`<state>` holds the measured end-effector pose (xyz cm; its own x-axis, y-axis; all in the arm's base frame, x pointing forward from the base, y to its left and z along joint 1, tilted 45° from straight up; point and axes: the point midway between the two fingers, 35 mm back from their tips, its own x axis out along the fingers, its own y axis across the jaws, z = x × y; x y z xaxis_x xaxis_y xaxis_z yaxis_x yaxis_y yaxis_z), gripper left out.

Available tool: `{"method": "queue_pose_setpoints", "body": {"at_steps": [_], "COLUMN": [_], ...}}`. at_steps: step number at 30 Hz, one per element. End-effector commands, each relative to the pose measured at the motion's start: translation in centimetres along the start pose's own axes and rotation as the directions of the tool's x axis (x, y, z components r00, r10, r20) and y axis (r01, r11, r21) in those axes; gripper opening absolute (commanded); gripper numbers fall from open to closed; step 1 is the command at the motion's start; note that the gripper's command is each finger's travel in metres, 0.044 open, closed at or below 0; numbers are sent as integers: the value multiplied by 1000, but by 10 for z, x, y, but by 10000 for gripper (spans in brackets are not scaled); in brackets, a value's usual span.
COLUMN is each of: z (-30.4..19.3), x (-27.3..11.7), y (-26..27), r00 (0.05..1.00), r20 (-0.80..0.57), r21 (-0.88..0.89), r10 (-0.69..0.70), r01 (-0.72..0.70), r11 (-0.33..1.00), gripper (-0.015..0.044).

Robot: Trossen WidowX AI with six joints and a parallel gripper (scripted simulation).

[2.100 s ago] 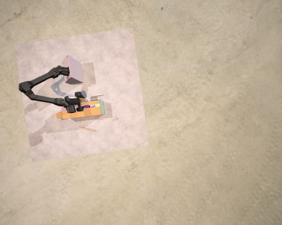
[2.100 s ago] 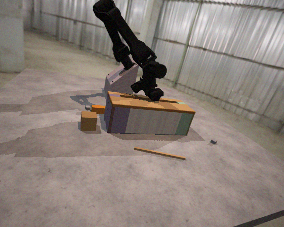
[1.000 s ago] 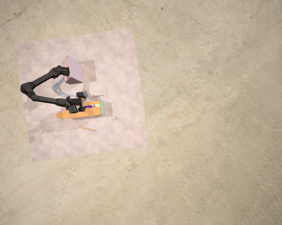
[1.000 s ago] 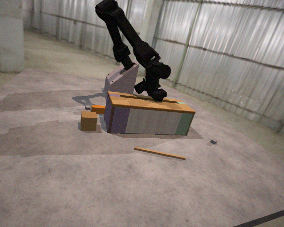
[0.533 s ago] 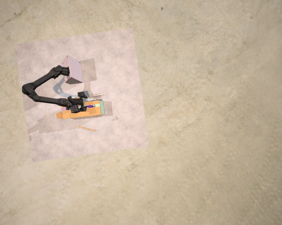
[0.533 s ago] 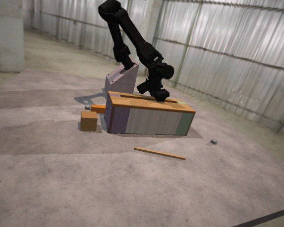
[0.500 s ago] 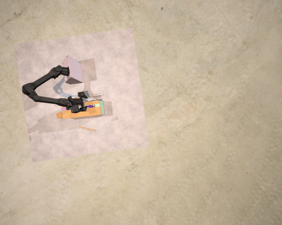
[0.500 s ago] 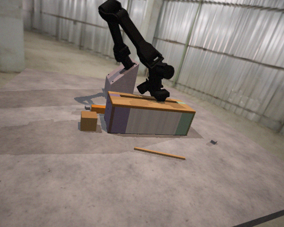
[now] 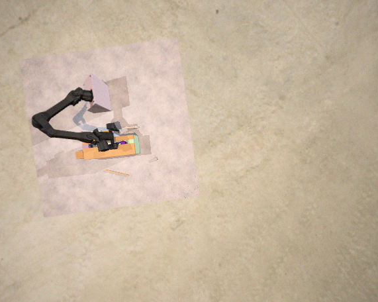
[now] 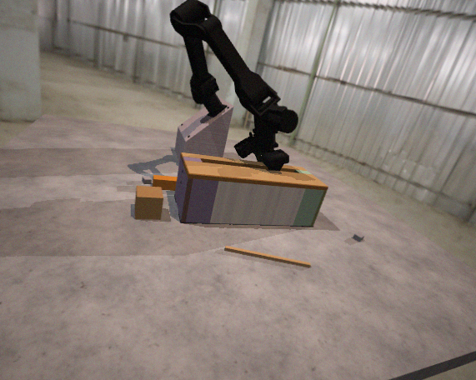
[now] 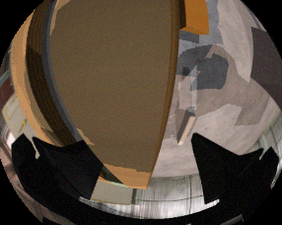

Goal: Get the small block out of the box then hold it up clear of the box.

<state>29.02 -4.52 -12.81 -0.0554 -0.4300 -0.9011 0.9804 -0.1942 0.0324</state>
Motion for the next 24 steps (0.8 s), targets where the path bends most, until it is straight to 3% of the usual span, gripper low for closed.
{"method": "queue_pose_setpoints", "body": {"at_steps": [1,24], "z": [-6,-28], "x": [1,9], "y": [0,0], "r00": [1000,1000], "r20": [-6,-7], "r21": [-1,0], "r10": [1,2], "r01": [-1,-2], "r11": [1000,1000], "gripper": [400,400]}}
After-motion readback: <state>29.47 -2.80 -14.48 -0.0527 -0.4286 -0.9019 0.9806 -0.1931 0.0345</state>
